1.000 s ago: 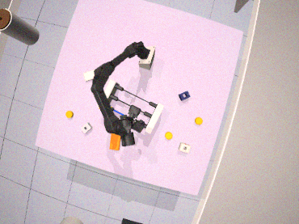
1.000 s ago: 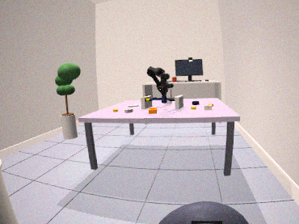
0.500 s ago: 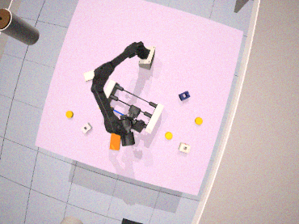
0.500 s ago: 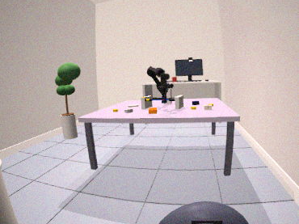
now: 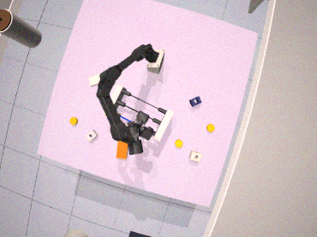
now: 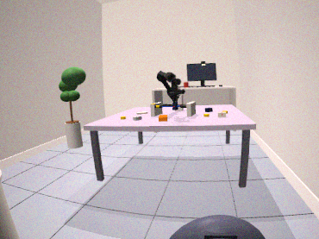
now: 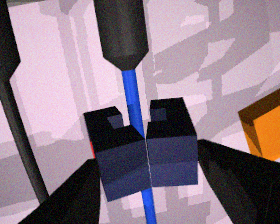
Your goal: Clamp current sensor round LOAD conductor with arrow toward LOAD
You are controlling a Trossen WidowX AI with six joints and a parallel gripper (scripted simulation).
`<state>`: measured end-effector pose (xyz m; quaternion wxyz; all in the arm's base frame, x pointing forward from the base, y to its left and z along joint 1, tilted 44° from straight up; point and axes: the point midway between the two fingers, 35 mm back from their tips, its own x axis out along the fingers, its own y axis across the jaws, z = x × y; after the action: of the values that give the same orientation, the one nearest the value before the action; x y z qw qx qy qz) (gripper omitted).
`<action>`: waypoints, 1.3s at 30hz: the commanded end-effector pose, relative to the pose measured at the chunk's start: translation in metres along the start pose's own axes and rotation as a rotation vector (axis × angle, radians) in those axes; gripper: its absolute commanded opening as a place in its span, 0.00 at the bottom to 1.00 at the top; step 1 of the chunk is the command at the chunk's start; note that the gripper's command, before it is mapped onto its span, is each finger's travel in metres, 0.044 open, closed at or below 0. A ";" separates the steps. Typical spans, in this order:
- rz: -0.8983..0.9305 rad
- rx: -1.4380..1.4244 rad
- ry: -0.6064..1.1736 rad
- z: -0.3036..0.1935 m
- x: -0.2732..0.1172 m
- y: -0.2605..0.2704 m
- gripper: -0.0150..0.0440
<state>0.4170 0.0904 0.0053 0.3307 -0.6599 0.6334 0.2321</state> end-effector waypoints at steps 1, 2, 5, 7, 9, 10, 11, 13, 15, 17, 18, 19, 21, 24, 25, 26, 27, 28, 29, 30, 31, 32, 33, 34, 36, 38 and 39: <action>0.000 0.001 0.000 0.000 0.000 0.000 0.25; 0.000 0.001 0.000 0.000 0.000 0.000 0.25; 0.000 0.001 0.000 0.000 0.000 0.000 0.25; 0.000 0.001 0.000 0.000 0.000 0.000 0.25; 0.000 0.001 0.000 0.000 0.000 0.000 0.25; 0.000 0.001 0.000 0.000 0.000 0.000 0.25; 0.000 0.001 0.000 0.000 0.000 0.000 0.25; 0.000 0.001 0.000 0.000 0.000 0.000 0.25; 0.000 0.001 0.000 0.000 0.000 0.000 0.25; 0.000 0.001 0.000 0.000 0.000 0.000 0.30; 0.000 0.001 0.000 0.000 0.000 0.000 0.34; 0.000 0.001 0.000 0.000 0.000 0.000 0.39; 0.000 0.001 0.000 0.000 0.000 0.000 0.48; 0.000 0.001 0.000 0.000 0.000 0.000 0.61; 0.000 0.001 0.000 0.000 0.000 0.000 0.65; 0.000 0.001 0.000 0.000 0.000 0.000 0.70; 0.000 0.001 0.000 0.000 0.000 0.000 0.74; 0.000 0.001 0.000 0.000 0.000 0.000 0.79; 0.000 0.001 0.000 0.000 0.000 0.000 0.83; 0.000 0.001 0.000 0.000 0.000 0.000 0.88; 0.000 0.001 0.000 0.000 0.000 0.000 0.92; 0.000 0.001 0.000 0.000 0.000 0.000 0.97; 0.000 0.001 0.000 0.000 0.000 0.000 1.00; 0.000 0.001 0.000 0.000 0.000 0.000 1.00; 0.000 0.001 0.000 0.000 0.000 0.000 1.00; 0.000 0.001 0.000 0.000 0.000 0.000 1.00; 0.000 0.001 0.000 0.000 0.000 0.000 1.00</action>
<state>0.4170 0.0908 0.0053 0.3307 -0.6602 0.6332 0.2322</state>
